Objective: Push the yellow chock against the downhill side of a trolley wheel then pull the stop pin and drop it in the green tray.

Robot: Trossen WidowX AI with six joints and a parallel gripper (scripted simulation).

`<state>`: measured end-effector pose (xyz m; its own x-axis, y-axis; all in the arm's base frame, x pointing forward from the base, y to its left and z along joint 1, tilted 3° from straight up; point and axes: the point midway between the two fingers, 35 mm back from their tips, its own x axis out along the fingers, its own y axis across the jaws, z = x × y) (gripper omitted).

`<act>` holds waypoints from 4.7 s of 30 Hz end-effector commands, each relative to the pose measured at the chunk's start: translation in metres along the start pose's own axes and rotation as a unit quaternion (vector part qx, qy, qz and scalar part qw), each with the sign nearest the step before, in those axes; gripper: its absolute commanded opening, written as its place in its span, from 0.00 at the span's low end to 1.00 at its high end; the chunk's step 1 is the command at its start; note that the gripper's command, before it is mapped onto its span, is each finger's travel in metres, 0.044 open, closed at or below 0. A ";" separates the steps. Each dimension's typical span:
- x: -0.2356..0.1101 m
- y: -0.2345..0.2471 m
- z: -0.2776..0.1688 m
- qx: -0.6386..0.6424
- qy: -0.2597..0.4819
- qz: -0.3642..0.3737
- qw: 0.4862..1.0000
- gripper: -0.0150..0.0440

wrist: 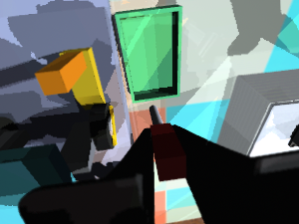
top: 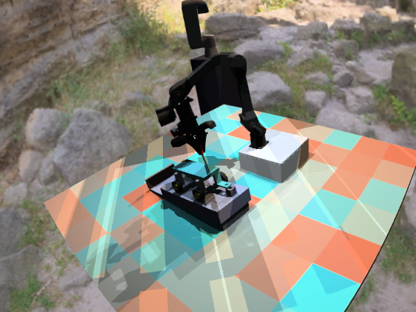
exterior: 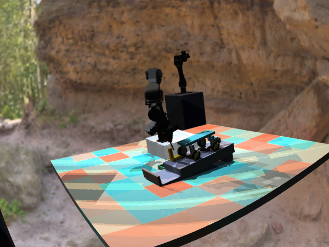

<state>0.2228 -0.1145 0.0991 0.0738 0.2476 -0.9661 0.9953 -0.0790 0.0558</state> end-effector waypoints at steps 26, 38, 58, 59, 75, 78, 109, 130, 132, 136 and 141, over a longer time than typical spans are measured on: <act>0.000 0.000 -0.004 0.375 -0.071 0.037 0.923 0.25; 0.000 0.001 -0.006 0.533 -0.095 0.064 0.839 0.25; 0.001 0.001 -0.009 0.687 -0.108 0.107 0.711 0.25; 0.002 0.000 -0.008 0.687 -0.108 0.107 0.711 0.25; 0.030 -0.010 0.004 0.680 -0.147 0.143 0.704 0.25; 0.038 -0.008 0.011 0.676 -0.163 0.162 0.700 0.25; 0.075 -0.006 0.036 0.675 -0.168 0.168 0.699 0.58; 0.083 -0.003 0.023 0.675 -0.167 0.167 0.699 0.58; 0.084 -0.003 0.022 0.675 -0.167 0.167 0.699 0.58; 0.086 -0.003 0.020 0.675 -0.167 0.167 0.699 0.58; 0.088 -0.002 0.018 0.675 -0.167 0.167 0.699 0.58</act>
<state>0.2278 -0.1107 0.0117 0.0524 -0.2198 -0.9741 -0.0539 -0.9747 0.2170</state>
